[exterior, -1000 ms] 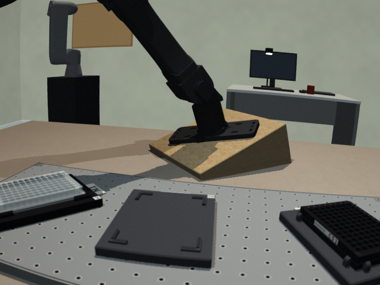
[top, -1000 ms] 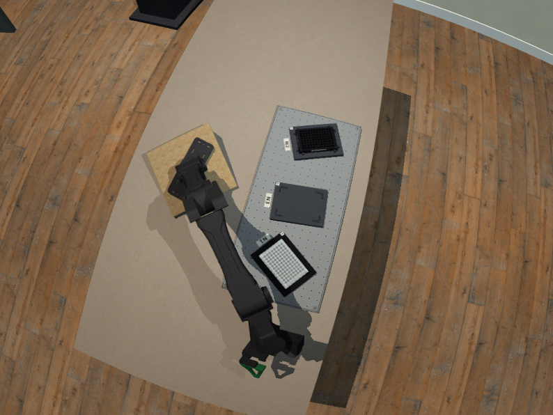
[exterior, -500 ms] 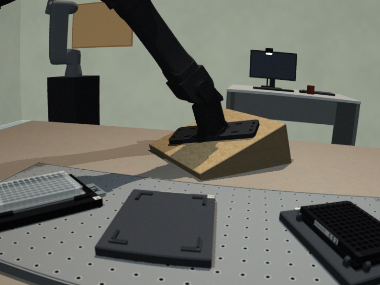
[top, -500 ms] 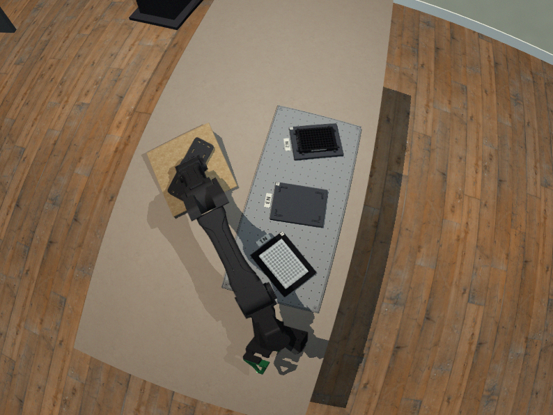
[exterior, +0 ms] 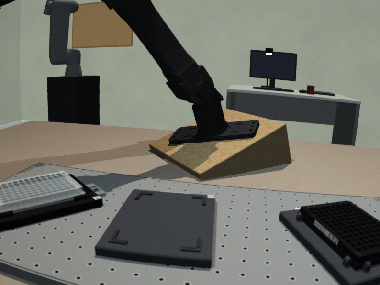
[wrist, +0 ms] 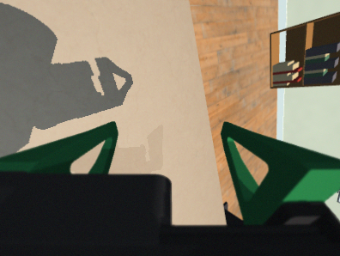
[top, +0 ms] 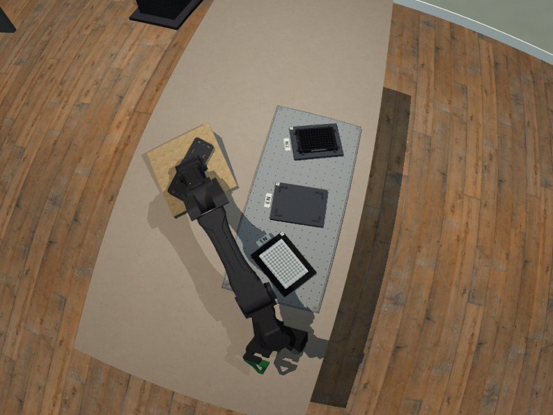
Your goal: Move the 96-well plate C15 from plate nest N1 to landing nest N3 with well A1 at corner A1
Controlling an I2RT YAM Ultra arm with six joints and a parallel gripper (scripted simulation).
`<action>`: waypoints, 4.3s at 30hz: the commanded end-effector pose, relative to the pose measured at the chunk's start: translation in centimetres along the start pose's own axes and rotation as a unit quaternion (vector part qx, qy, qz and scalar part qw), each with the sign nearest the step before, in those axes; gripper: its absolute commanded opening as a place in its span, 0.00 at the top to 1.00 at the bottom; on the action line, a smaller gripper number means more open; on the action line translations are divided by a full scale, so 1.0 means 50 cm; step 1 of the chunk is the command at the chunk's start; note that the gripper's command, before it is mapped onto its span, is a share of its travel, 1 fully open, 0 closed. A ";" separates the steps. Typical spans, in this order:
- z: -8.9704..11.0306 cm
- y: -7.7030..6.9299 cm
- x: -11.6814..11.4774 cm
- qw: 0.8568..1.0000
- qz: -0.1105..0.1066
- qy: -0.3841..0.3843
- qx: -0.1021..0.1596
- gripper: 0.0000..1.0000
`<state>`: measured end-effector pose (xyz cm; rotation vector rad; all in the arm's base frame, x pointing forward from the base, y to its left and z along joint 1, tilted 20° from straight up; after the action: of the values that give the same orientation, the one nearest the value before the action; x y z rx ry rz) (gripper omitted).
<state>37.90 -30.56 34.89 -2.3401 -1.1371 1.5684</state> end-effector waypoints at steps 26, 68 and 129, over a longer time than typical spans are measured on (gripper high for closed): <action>-0.043 -0.075 -0.007 0.999 -0.002 0.043 -0.033 0.00; -0.038 -0.074 -0.011 0.999 -0.001 0.044 -0.032 0.00; -0.055 -0.113 0.071 0.993 -0.079 0.090 -0.014 0.00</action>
<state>38.65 -24.18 31.94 -2.1422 -1.2642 1.3422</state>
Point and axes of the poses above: the point where the finger pads meet when closed, its own y axis out along the fingers, its own x axis across the jaws, z = x × y, the point moved 10 cm from there along -y, back along the fingers, and after that the axes turned 7 degrees about -y, right-handed, at the moved point
